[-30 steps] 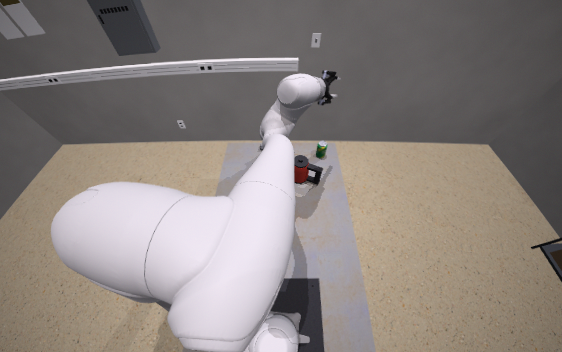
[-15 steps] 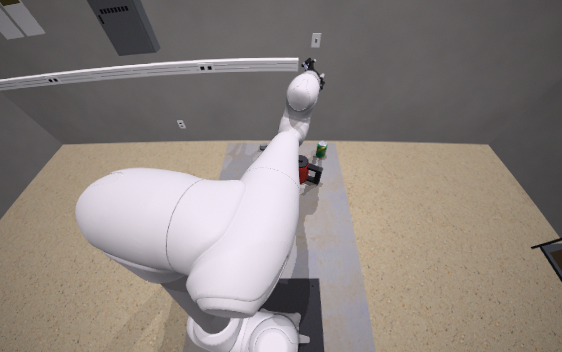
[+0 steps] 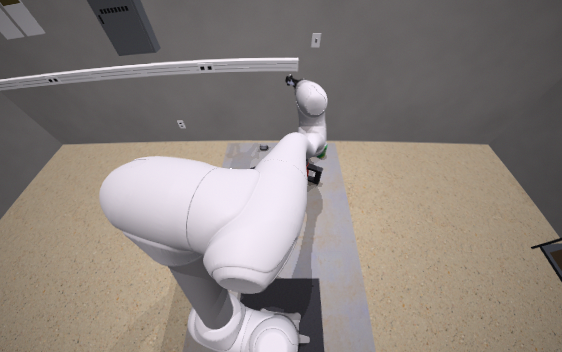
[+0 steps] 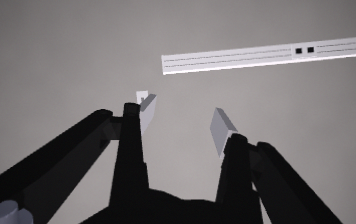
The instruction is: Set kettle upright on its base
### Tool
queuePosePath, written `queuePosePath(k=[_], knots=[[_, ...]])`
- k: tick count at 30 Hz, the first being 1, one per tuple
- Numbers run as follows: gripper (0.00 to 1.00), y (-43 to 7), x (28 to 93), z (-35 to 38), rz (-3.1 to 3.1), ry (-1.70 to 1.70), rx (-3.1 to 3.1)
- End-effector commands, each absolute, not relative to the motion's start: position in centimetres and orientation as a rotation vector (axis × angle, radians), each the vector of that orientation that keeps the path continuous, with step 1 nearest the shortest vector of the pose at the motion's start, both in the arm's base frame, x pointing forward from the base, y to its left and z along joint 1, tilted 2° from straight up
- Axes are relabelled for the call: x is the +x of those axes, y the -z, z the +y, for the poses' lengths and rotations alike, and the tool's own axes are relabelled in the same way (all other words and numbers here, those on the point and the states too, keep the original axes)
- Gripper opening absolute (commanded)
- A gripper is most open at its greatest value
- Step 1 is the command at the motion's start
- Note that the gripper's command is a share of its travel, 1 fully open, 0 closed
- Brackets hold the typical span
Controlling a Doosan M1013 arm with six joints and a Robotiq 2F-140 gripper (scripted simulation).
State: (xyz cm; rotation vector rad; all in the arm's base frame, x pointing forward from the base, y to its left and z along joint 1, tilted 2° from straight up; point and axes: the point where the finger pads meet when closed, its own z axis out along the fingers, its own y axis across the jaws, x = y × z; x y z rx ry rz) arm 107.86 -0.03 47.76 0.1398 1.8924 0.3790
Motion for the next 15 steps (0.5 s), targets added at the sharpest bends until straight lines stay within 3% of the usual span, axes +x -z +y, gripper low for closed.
queuePosePath(k=[1,15], knots=[[0.52,-45.8,107.4,1.6,1.992,-0.344,-0.042],[0.52,-33.7,100.1,2.1,2.249,-0.189,-0.799]])
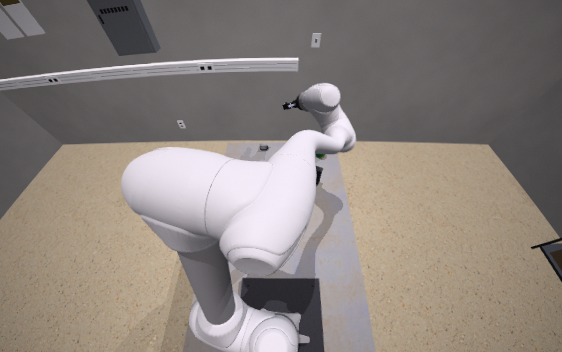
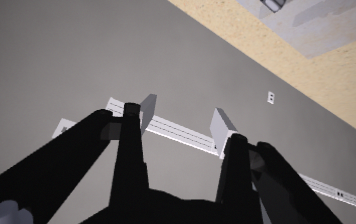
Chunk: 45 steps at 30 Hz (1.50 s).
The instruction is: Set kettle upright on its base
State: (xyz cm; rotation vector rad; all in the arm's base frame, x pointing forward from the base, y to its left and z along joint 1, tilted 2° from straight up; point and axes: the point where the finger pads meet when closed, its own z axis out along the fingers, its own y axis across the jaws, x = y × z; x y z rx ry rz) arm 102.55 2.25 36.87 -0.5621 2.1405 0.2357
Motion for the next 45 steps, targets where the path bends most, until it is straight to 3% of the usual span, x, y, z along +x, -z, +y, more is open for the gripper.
queuePosePath(k=[1,18,45], knots=[[0.52,-32.9,99.5,1.8,2.265,-0.18,-0.848],[0.52,-25.4,90.8,-4.3,2.443,-0.09,-1.441],[0.52,-23.0,84.1,-10.7,2.551,-0.066,-1.803]])
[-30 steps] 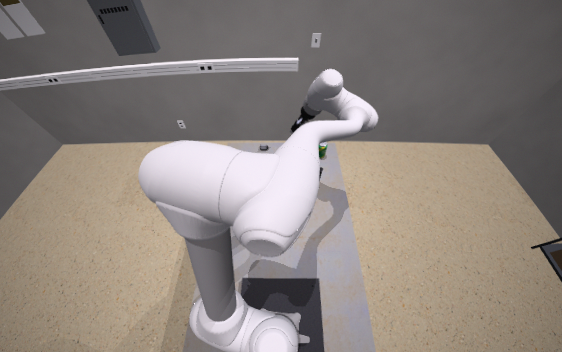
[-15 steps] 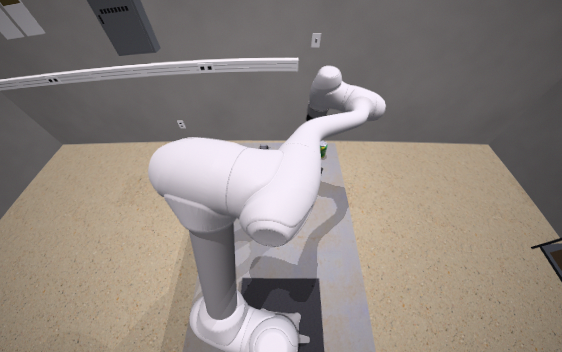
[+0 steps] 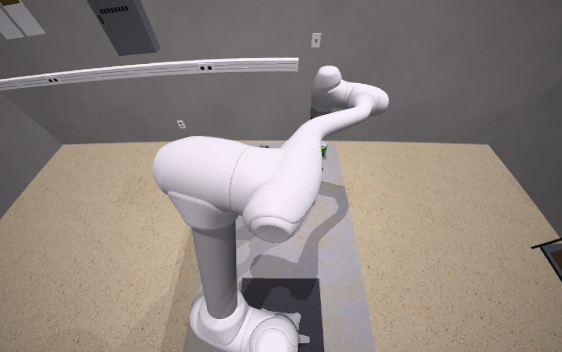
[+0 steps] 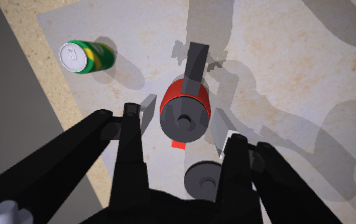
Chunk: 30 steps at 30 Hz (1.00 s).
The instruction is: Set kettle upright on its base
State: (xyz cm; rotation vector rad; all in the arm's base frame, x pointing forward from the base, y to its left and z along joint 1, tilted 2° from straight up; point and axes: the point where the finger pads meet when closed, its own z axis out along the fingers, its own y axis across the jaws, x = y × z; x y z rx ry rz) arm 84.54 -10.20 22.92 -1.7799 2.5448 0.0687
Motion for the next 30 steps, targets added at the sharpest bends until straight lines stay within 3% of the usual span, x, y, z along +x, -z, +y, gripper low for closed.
queuePosePath(k=[1,30], knots=[[0.52,-22.94,84.03,-10.75,2.552,-0.066,-1.807],[0.52,-22.88,83.64,-11.16,2.559,-0.066,-1.828]])
